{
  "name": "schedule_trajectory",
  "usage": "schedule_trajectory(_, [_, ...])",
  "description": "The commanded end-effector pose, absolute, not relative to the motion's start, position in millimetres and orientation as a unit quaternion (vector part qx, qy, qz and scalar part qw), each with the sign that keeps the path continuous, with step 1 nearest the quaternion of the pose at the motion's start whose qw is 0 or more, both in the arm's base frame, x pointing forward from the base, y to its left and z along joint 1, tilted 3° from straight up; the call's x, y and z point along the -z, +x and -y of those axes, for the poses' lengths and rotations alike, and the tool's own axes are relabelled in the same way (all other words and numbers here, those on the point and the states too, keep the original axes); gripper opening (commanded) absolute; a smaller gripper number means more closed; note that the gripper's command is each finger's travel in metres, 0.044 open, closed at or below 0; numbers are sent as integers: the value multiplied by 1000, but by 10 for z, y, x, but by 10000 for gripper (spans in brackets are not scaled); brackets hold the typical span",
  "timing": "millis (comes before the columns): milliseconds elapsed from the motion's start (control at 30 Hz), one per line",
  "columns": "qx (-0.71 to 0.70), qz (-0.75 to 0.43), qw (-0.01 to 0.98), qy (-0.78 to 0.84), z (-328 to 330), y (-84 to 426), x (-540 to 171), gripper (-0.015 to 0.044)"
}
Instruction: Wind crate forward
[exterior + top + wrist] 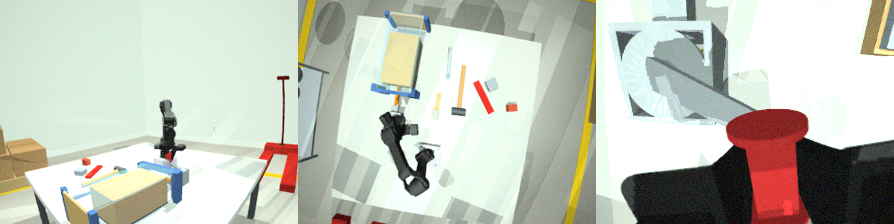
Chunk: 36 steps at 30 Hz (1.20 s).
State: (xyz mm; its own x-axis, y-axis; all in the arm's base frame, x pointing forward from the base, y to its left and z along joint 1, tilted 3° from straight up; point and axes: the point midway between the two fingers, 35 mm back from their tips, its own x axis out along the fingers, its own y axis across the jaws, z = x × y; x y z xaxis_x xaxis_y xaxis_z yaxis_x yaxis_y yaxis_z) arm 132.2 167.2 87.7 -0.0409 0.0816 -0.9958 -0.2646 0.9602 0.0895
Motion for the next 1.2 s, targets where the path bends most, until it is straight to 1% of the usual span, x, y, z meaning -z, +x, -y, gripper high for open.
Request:
schedule_trajectory(0, [-114, -704, 698, -67, -1629, 1455, -860, 0])
schedule_trajectory(1167, [-114, -703, 699, -68, -1643, 1913, -856, 0])
